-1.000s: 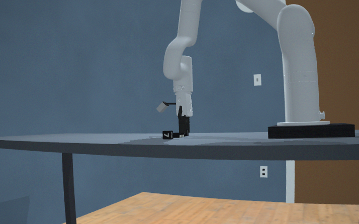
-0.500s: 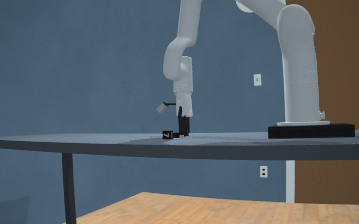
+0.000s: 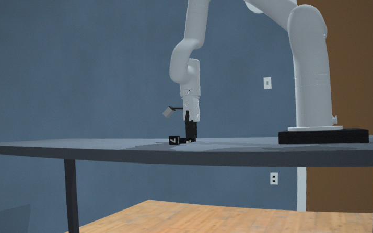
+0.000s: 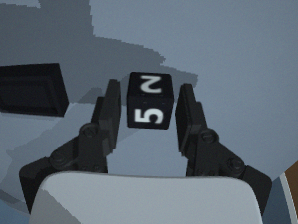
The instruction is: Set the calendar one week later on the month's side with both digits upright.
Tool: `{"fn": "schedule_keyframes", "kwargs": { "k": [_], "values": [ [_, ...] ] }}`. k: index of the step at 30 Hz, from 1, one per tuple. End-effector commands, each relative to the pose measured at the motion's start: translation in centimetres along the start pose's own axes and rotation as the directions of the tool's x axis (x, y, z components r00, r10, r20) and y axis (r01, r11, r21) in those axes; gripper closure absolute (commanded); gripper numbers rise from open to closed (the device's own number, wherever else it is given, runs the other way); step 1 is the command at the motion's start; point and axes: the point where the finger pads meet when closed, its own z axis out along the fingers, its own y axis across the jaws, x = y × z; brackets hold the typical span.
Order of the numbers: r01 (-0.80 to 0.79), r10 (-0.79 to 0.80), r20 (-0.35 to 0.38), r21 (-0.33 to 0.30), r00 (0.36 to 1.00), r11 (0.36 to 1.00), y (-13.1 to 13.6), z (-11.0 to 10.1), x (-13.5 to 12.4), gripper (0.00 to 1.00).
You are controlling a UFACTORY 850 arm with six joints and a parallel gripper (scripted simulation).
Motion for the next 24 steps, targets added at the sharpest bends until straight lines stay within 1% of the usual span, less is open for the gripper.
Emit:
{"fn": "schedule_keyframes", "kwargs": {
  "k": [1,7,8,24],
  "values": [
    [0.0,0.0,-0.002,0.0,1.0,1.0,0.02,-0.06,0.09,0.53],
    [0.0,0.0,-0.002,0.0,1.0,1.0,0.02,-0.06,0.09,0.53],
    [0.0,0.0,-0.002,0.0,1.0,1.0,0.02,-0.06,0.09,0.73],
    [0.0,0.0,-0.002,0.0,1.0,1.0,0.02,-0.06,0.09,0.73]
  ]
}}
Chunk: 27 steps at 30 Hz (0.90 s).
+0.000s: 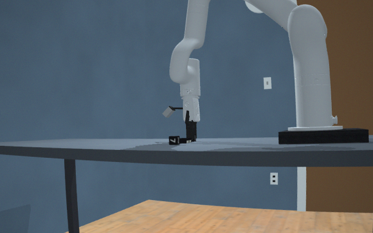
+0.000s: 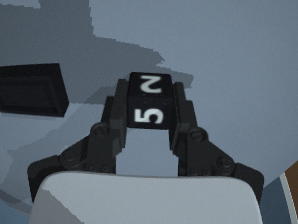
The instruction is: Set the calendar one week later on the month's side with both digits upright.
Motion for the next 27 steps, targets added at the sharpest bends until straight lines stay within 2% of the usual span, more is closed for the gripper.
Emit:
{"fn": "schedule_keyframes", "kwargs": {
  "k": [1,20,23,27],
  "values": [
    [0.0,0.0,-0.002,0.0,1.0,1.0,0.0,-0.1,0.1,0.73],
    [0.0,0.0,-0.002,0.0,1.0,1.0,0.0,-0.2,0.1,0.73],
    [0.0,0.0,-0.002,0.0,1.0,1.0,0.0,-1.1,0.1,0.73],
    [0.0,0.0,-0.002,0.0,1.0,1.0,0.0,-3.4,0.1,0.73]
  ]
}}
